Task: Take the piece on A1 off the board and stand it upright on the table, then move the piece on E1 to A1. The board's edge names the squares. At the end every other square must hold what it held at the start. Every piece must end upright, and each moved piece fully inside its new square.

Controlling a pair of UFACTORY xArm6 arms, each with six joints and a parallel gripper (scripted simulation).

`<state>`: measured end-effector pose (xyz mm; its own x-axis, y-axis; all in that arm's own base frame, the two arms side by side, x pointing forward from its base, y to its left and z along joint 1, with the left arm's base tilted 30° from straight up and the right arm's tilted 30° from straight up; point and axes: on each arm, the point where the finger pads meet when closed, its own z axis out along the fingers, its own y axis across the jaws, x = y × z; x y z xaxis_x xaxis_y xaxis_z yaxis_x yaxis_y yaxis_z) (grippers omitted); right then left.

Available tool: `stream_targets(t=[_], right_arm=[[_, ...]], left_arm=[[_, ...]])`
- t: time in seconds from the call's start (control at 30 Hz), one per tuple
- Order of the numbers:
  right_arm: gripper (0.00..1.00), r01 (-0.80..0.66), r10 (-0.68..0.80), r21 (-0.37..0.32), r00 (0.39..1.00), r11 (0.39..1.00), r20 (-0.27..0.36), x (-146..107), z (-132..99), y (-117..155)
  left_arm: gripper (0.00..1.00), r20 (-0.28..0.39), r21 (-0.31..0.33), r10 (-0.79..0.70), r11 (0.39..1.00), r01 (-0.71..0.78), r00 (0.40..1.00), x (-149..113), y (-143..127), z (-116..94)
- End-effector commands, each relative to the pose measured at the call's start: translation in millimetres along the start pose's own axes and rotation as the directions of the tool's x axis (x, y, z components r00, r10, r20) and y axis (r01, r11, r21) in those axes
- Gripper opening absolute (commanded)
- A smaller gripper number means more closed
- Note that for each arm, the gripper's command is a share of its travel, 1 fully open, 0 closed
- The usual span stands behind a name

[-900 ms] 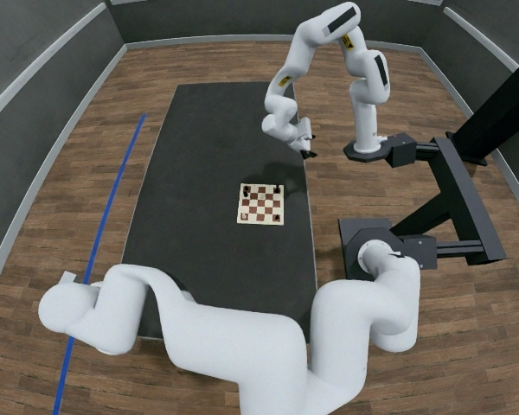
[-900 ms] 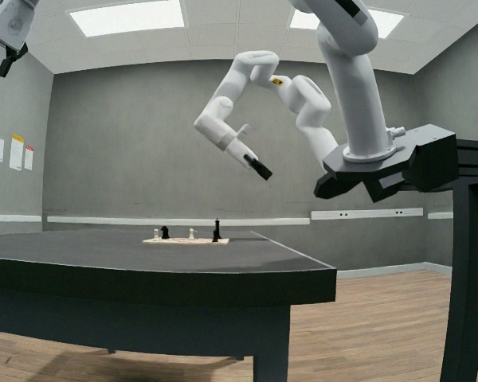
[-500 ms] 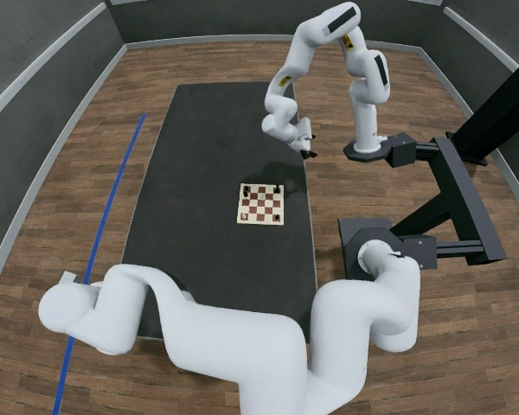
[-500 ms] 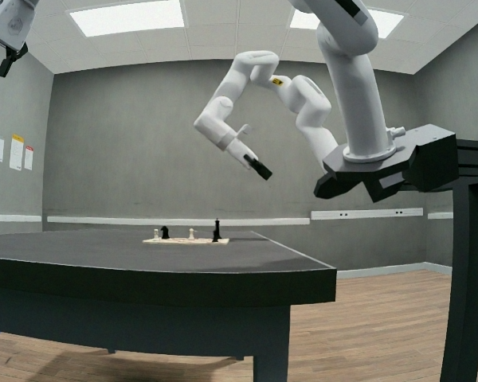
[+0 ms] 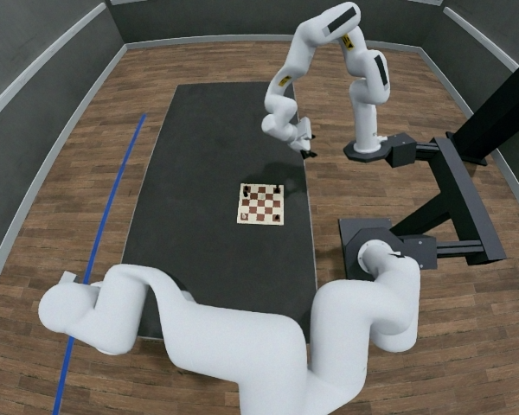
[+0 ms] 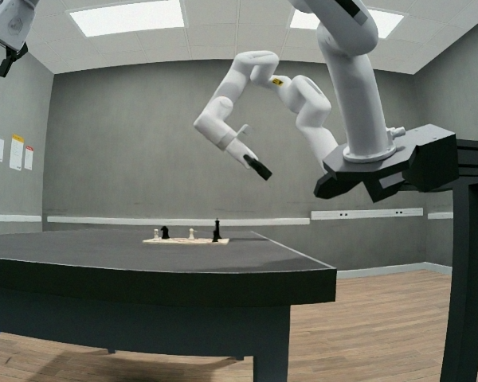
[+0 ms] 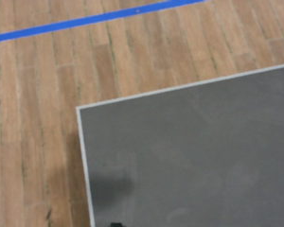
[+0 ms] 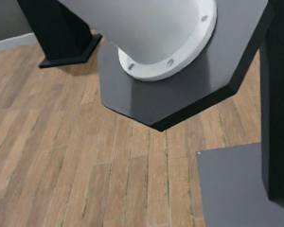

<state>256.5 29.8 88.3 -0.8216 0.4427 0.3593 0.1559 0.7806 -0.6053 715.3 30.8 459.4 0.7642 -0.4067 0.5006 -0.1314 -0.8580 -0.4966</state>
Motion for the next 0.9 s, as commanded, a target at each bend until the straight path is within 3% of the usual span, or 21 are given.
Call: stream_targets(t=[0.0, 0.5, 0.87], right_arm=[[1.00, -0.012, 0.012, -0.007, 1.000, 1.000, 0.000, -1, -1, -1], [1.00, -0.149, 0.148, -0.061, 0.989, 0.987, -0.027, -12, -5, -14], [1.00, -0.352, 0.344, -0.126, 0.935, 0.927, -0.085, -28, -9, -36]], left_arm=[[1.00, -0.005, 0.001, -0.001, 1.000, 0.001, 1.000, 2, -1, -2], [1.00, -0.005, 0.001, -0.001, 1.000, 0.001, 1.000, 2, -1, -2], [1.00, -0.005, 0.001, -0.001, 1.000, 0.001, 1.000, 2, -1, -2]])
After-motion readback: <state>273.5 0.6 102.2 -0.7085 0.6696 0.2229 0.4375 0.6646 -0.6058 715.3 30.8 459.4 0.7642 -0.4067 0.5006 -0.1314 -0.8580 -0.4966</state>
